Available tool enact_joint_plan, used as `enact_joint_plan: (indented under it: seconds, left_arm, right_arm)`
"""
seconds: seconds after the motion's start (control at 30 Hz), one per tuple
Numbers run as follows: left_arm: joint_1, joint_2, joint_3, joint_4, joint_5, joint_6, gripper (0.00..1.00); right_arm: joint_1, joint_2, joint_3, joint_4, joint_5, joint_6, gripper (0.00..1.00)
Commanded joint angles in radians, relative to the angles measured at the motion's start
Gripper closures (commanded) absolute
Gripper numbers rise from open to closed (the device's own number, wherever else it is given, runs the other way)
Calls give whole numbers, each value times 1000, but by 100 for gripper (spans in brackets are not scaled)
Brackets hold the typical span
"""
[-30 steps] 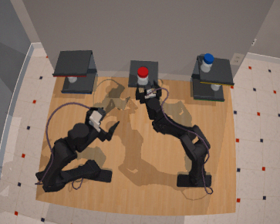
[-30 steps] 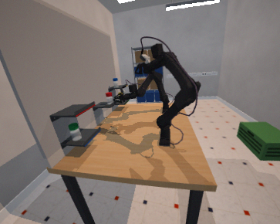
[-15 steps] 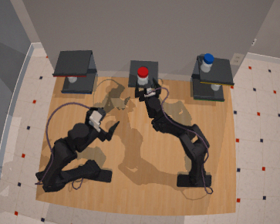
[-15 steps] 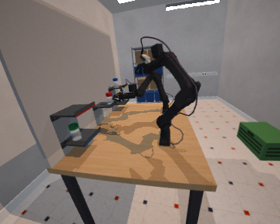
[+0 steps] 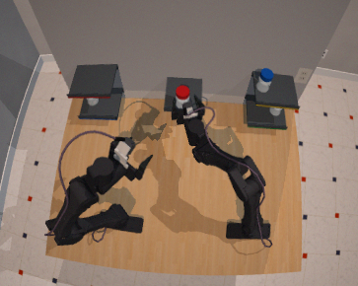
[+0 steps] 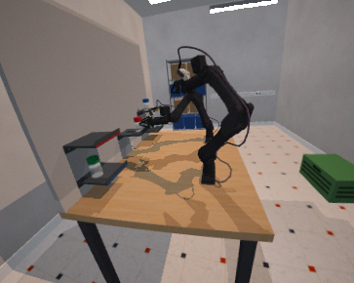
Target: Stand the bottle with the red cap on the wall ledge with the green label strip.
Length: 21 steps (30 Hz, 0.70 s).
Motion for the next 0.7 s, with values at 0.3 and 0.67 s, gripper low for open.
enact_joint_plan:
  seconds: [0.3, 0.67]
  left_arm:
    - [-8, -4, 26, 3, -9, -9, 11]
    - [-8, -4, 26, 3, -9, -9, 11]
  right_arm:
    - [-24, 54, 94, -44, -24, -5, 6]
    - [-33, 86, 144, -62, -28, -5, 6]
